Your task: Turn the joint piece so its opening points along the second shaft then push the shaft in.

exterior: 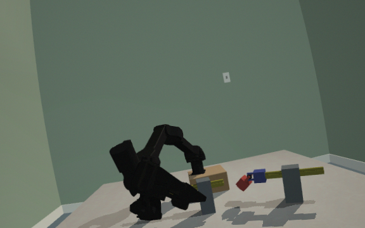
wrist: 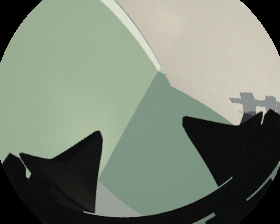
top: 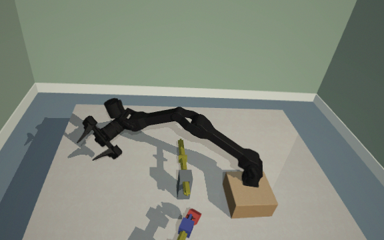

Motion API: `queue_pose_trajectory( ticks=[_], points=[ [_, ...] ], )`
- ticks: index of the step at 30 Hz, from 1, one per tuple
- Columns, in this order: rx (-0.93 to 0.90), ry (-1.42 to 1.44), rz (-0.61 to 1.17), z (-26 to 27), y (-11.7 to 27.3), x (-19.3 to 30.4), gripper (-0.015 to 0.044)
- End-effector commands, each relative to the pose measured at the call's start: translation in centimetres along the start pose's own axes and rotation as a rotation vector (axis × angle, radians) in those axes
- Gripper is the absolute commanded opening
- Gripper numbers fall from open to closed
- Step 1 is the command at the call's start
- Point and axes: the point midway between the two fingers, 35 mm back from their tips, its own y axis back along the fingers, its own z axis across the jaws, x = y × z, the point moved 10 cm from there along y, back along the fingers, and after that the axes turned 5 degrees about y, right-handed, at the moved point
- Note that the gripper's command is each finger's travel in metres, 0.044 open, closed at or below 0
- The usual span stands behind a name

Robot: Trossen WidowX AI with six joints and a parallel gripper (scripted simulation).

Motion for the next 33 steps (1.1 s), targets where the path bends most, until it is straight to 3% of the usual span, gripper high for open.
queue_pose_trajectory(
  ticks=[1, 14, 33],
  points=[
    [0.002, 0.005, 0.000, 0.1, 0.0, 0.1, 0.0426],
    [0.048, 0.077, -0.003, 0.9, -0.2, 1.5, 0.0440],
    [0.203, 0.191, -0.139, -2.2, -5.8, 8.4, 0.0440]
  ],
)
